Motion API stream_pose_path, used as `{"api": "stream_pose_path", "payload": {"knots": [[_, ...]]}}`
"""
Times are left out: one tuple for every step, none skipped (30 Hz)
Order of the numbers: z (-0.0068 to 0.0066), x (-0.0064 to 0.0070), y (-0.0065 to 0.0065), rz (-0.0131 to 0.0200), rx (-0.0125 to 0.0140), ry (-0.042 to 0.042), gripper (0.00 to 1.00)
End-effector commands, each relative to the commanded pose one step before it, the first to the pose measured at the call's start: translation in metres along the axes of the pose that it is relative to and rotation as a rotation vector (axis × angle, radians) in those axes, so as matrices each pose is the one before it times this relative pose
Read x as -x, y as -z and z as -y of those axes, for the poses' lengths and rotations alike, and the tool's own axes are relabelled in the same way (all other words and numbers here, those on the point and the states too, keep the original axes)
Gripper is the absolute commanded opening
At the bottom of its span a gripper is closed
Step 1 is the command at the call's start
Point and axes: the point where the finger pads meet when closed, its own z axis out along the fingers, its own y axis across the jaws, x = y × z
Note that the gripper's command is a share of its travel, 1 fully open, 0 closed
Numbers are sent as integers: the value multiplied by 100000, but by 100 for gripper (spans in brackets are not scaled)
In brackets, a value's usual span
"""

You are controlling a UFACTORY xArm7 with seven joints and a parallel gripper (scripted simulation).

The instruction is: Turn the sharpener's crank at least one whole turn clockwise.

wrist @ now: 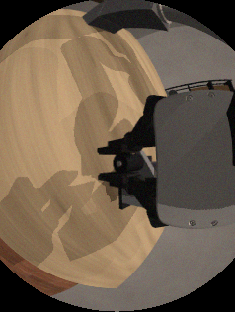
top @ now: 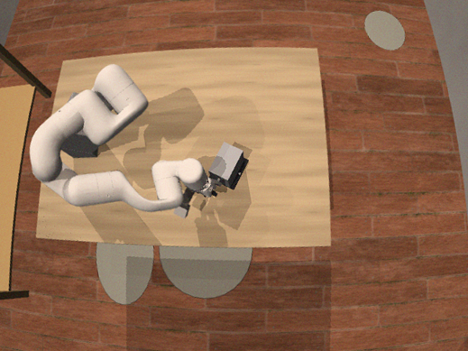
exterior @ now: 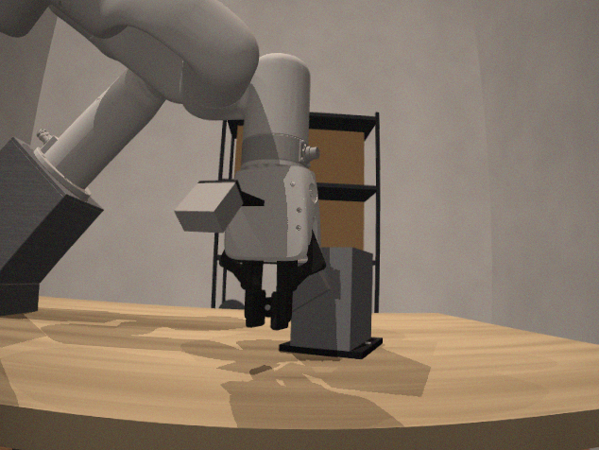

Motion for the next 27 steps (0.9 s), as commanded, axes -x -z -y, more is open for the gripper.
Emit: {"api": "stream_pose_path", "payload": {"knots": [[-264, -34, 827, -87, -321, 54, 0], [0, 0, 0, 0, 0, 0, 0], [0, 0, 0, 0, 0, 0, 0], [-84, -1, 253, 1, -1, -1, 0], [-83, 1, 253, -1, 1, 1, 0], [-59, -1, 278, 1, -1, -1, 0], [-50, 0, 276, -1, 1, 0, 0], [-29, 0, 279, 0, 0, 0, 0], [-13, 0, 261, 0, 0, 0, 0], [1, 0, 244, 0, 0, 0, 0], [12, 0, 228, 0, 0, 0, 0], [24, 0, 211, 0, 0, -1, 0], [24, 0, 199, -1, 1, 2, 0], [41, -1, 179, 0, -1, -2, 0], [37, 0, 168, 0, 0, 0, 0], [38, 0, 155, 0, 1, 1, 0], [48, -1, 137, 0, 0, -1, 0], [43, 0, 126, 0, 0, 0, 0], [0, 0, 0, 0, 0, 0, 0], [0, 0, 0, 0, 0, 0, 0], [38, 0, 114, 0, 0, 1, 0], [39, 0, 100, 0, 0, 0, 0], [40, 0, 86, 0, 0, -1, 0], [35, 0, 74, 0, 0, 0, 0], [30, 0, 63, 0, 0, 0, 0], [25, 0, 53, 0, 0, 0, 0], [20, 0, 43, 0, 0, 0, 0]]}}
